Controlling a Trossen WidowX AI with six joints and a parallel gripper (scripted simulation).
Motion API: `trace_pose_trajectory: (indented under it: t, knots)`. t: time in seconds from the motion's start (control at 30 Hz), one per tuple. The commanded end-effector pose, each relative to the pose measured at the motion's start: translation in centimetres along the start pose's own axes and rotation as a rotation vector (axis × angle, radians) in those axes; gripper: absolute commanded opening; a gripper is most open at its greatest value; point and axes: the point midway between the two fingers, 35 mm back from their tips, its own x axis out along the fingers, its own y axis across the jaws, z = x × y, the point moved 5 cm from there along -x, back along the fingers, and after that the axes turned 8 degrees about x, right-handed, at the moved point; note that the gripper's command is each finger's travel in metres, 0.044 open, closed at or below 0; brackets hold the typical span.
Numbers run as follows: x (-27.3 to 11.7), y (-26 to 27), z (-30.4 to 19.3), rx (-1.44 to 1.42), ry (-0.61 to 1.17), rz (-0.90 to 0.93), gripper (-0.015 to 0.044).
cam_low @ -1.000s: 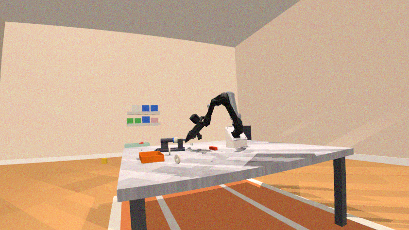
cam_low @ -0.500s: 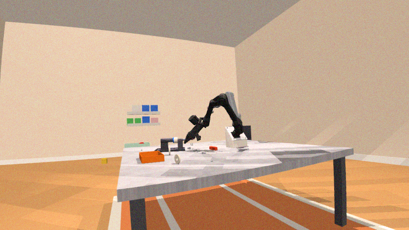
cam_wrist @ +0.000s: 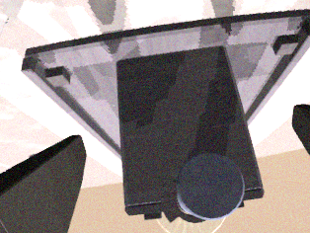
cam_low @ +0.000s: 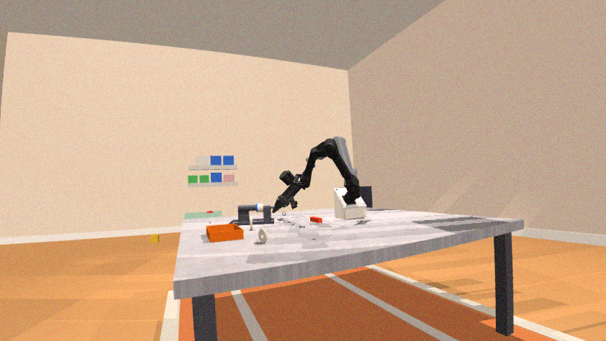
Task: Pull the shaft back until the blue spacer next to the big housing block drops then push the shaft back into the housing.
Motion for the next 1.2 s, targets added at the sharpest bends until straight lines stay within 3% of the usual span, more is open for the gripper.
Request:
trace_pose_trajectory:
  t: [0.0, 0.27, 0.8, 1.17]
  knots:
    - [0.03, 0.00, -0.16, 0.001, 0.006, 0.003, 0.0440]
    - [0.06, 0.09, -0.46, 0.001, 0.006, 0.003, 0.0440]
    - [0.00, 0.06, -0.11, 0.002, 0.001, 0.001, 0.0020]
    - [-0.23, 0.09, 0.15, 0.001, 0.006, 0.003, 0.0000]
